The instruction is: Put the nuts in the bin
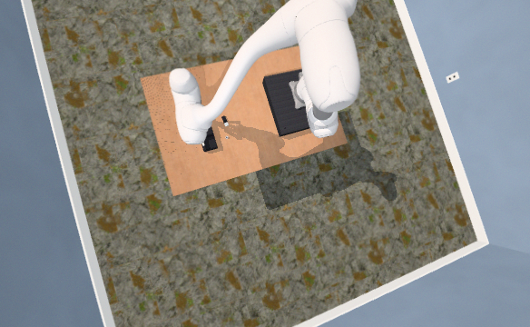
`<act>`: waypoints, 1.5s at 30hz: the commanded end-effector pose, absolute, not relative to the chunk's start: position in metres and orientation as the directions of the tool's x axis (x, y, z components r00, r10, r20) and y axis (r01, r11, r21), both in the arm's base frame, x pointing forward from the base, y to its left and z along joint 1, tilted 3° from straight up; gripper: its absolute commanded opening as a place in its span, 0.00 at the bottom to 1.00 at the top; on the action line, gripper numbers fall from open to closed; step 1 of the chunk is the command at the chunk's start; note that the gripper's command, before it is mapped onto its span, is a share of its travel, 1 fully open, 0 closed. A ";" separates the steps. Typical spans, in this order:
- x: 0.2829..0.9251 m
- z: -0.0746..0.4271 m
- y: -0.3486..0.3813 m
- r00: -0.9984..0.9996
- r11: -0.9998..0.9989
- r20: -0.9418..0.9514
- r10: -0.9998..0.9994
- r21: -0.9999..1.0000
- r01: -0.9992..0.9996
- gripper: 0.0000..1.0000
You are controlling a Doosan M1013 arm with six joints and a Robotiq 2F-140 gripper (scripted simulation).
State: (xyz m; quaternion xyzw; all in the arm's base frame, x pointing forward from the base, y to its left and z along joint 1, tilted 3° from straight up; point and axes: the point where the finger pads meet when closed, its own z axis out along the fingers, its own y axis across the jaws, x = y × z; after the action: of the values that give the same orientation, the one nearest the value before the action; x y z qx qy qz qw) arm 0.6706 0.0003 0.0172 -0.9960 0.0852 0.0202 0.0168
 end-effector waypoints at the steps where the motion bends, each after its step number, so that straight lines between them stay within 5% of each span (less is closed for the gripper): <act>1: 0.675 0.022 -0.002 0.984 -0.984 -0.036 -0.173 -0.031 -0.174 0.05; 26: 0.675 0.022 -0.002 0.984 -0.984 -0.036 -0.173 -0.031 -0.174 0.05; 45: 0.673 0.025 0.082 0.984 -0.984 -0.036 -0.173 -0.031 -0.174 0.05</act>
State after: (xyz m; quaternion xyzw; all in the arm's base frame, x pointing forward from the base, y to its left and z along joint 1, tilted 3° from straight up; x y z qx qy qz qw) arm 0.6687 0.0628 0.0197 -0.9960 0.0857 0.0199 0.0151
